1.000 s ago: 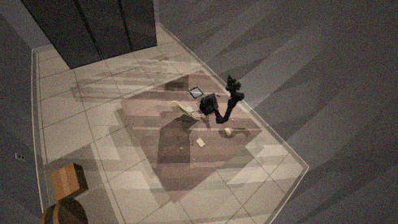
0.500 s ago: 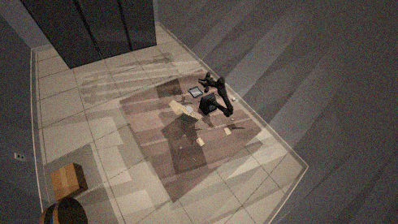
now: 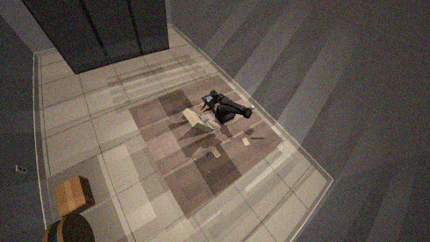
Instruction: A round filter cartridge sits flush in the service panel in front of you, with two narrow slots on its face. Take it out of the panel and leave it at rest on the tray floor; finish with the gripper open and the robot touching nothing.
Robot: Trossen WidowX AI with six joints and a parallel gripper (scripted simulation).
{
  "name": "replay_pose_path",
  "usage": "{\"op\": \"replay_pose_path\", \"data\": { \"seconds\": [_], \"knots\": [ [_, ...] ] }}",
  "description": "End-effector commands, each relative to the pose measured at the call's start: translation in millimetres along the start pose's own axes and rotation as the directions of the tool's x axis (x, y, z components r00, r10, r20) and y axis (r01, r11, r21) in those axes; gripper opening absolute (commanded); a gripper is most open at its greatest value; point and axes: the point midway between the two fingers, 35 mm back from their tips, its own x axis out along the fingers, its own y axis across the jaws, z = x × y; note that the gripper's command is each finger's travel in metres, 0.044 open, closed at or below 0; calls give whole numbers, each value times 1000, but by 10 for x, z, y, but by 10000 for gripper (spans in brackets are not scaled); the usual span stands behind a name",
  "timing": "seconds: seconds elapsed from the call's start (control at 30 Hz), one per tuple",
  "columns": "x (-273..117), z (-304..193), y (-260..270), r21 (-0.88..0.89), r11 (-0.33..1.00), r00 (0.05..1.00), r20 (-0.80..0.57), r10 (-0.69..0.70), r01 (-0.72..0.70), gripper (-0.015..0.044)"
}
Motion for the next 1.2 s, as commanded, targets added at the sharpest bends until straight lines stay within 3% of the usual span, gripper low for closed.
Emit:
{"op": "replay_pose_path", "data": {
  "seconds": [0.0,0.57,1.17],
  "knots": [
    [108,-105,124,-25,997,998,-14,68,-68,95],
    [111,-105,124,-25,997,998,-14,68,-68,95],
    [391,-120,117,-29,997,997,-24,67,-68,95]
  ]
}}
